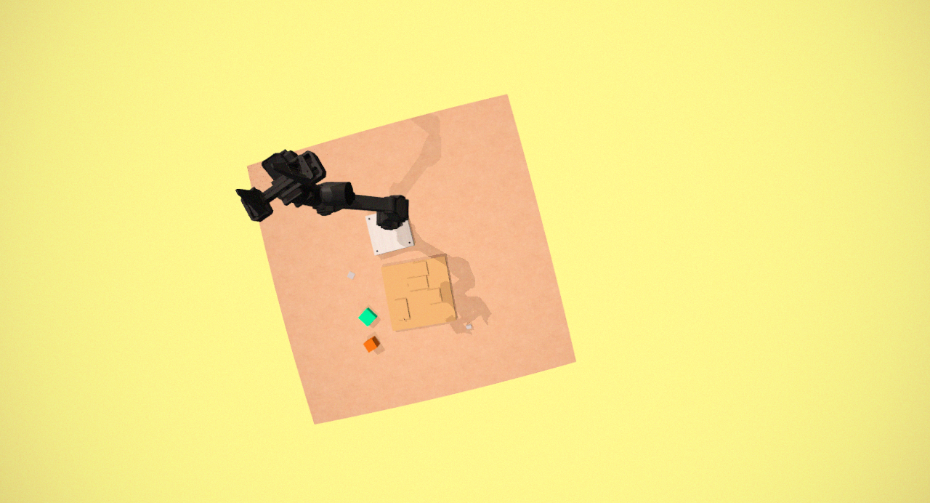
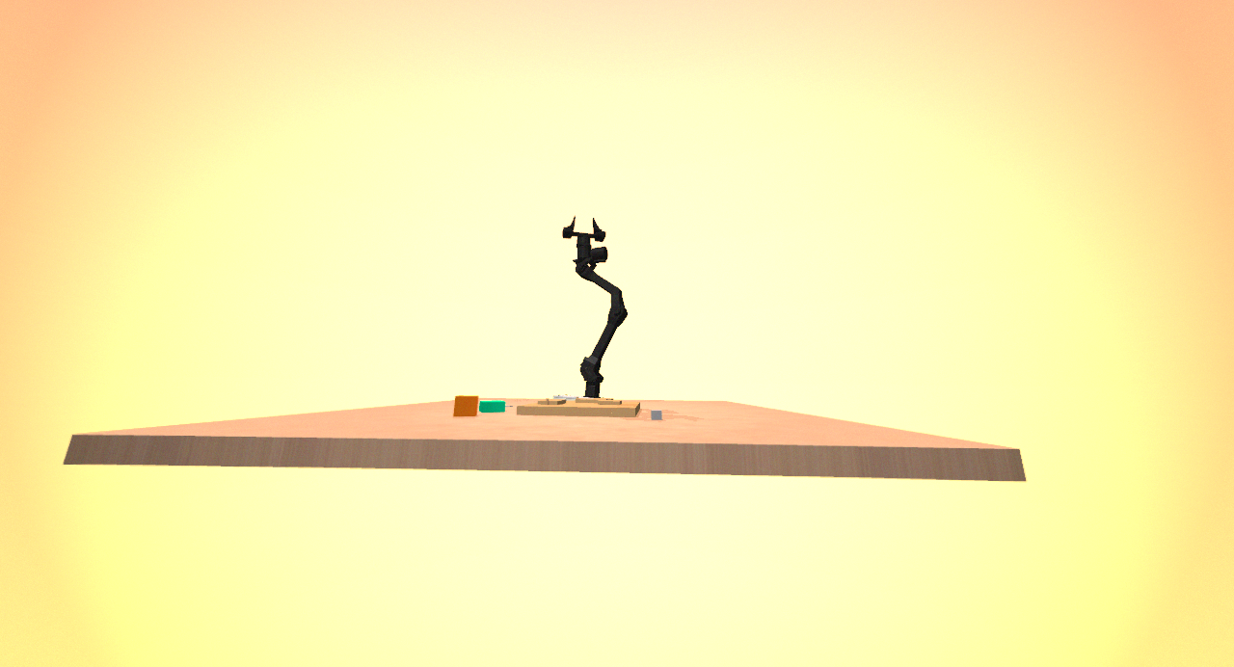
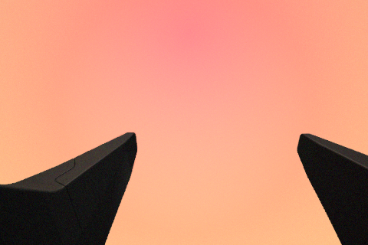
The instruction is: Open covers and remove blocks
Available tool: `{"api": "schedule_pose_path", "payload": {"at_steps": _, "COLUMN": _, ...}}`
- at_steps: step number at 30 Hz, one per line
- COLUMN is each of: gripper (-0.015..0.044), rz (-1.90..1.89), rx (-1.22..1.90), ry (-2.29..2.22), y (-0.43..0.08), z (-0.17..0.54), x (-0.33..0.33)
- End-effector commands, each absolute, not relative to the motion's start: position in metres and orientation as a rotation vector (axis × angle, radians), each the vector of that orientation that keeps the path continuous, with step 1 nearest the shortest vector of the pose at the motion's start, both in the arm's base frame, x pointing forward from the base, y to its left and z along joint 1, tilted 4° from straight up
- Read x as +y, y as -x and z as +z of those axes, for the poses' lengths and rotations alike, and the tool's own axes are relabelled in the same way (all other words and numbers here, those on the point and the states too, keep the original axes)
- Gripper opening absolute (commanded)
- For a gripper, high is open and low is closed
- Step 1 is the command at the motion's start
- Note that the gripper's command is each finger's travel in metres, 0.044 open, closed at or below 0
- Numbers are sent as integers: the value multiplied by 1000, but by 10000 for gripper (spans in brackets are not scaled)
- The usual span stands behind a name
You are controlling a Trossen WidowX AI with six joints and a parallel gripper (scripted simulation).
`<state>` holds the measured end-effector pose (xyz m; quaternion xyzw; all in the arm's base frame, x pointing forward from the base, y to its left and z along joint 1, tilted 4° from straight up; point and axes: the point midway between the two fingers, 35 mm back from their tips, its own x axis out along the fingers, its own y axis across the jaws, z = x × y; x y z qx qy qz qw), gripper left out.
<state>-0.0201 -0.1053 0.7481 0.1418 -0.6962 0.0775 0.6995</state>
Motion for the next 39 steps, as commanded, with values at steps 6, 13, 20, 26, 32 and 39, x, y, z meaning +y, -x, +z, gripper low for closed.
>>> {"api": "schedule_pose_path", "payload": {"at_steps": 6, "gripper": 243, "rz": 150, "rx": -1541, "ry": -353, "y": 15, "z": 746, "x": -114}}
{"api": "schedule_pose_path", "payload": {"at_steps": 13, "gripper": 59, "rz": 110, "rx": -1537, "ry": -418, "y": 9, "z": 740, "x": -134}}
{"api": "schedule_pose_path", "payload": {"at_steps": 20, "gripper": 0, "rz": 67, "rx": -1539, "ry": -490, "y": 3, "z": 734, "x": -159}}
{"api": "schedule_pose_path", "payload": {"at_steps": 26, "gripper": 0, "rz": 24, "rx": -1534, "ry": -547, "y": -4, "z": 727, "x": -179}}
{"api": "schedule_pose_path", "payload": {"at_steps": 32, "gripper": 0, "rz": -18, "rx": -1524, "ry": -601, "y": -13, "z": 720, "x": -197}}
{"api": "schedule_pose_path", "payload": {"at_steps": 39, "gripper": 0, "rz": -67, "rx": -1507, "ry": -655, "y": -25, "z": 711, "x": -217}}
